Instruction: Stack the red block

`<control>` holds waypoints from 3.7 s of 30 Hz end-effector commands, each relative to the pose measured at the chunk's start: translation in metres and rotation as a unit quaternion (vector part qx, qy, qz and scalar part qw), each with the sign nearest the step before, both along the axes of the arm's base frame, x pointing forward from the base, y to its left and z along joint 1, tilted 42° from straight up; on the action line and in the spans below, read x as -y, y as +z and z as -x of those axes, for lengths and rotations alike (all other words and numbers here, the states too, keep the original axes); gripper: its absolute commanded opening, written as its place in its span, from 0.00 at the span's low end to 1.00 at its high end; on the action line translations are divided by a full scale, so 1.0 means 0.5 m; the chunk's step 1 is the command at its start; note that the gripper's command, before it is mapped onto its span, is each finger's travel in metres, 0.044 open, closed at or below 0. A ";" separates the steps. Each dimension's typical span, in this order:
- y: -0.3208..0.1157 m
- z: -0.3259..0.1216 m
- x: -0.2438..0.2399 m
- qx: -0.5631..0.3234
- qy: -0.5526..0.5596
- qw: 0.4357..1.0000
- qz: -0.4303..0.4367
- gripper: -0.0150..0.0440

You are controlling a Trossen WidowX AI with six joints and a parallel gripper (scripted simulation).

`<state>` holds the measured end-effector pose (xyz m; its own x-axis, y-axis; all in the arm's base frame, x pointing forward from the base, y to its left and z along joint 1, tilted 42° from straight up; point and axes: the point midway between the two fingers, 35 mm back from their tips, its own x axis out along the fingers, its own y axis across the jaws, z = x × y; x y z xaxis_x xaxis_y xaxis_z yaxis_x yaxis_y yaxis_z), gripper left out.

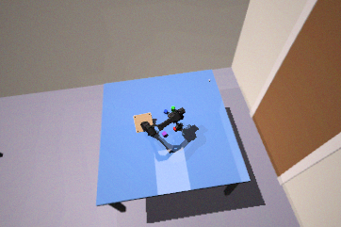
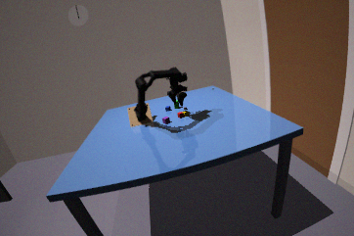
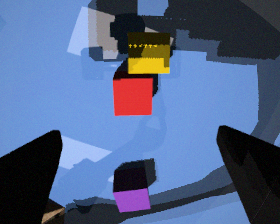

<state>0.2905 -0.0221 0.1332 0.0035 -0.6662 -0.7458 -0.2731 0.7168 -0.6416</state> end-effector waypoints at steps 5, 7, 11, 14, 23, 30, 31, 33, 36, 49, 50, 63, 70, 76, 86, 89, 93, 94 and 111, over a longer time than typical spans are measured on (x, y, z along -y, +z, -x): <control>-0.056 0.003 0.044 -0.003 -0.003 1.000 -0.001 1.00; -0.071 0.004 0.058 -0.003 -0.004 1.000 0.000 1.00; -0.073 0.002 0.060 -0.003 -0.004 1.000 0.000 1.00; -0.075 0.001 0.062 -0.003 -0.004 1.000 0.000 1.00; -0.096 0.000 0.080 -0.002 -0.004 1.000 0.000 1.00; -0.114 0.000 0.096 -0.002 -0.004 1.000 0.000 1.00; -0.116 0.000 0.098 -0.002 -0.004 1.000 0.000 1.00; -0.121 0.000 0.103 -0.002 -0.004 1.000 0.000 1.00; -0.128 0.001 0.110 -0.002 -0.004 1.000 0.000 1.00; -0.134 0.001 0.115 -0.002 -0.004 1.000 0.001 1.00; -0.134 0.001 0.115 -0.002 -0.004 1.000 0.001 1.00; -0.133 0.001 0.115 -0.002 -0.004 1.000 0.001 0.60; -0.133 0.001 0.115 -0.002 -0.004 1.000 0.001 0.42; -0.125 0.001 0.107 -0.002 -0.004 1.000 0.000 0.25; -0.053 0.001 0.041 -0.003 -0.004 1.000 -0.001 0.25; -0.031 0.000 0.020 -0.003 -0.004 1.000 -0.001 0.25; -0.005 0.000 -0.003 -0.003 -0.004 1.000 -0.001 0.25; 0.001 0.000 -0.009 -0.003 -0.004 1.000 -0.001 0.25; 0.033 -0.010 -0.057 -0.003 -0.002 1.000 -0.003 0.25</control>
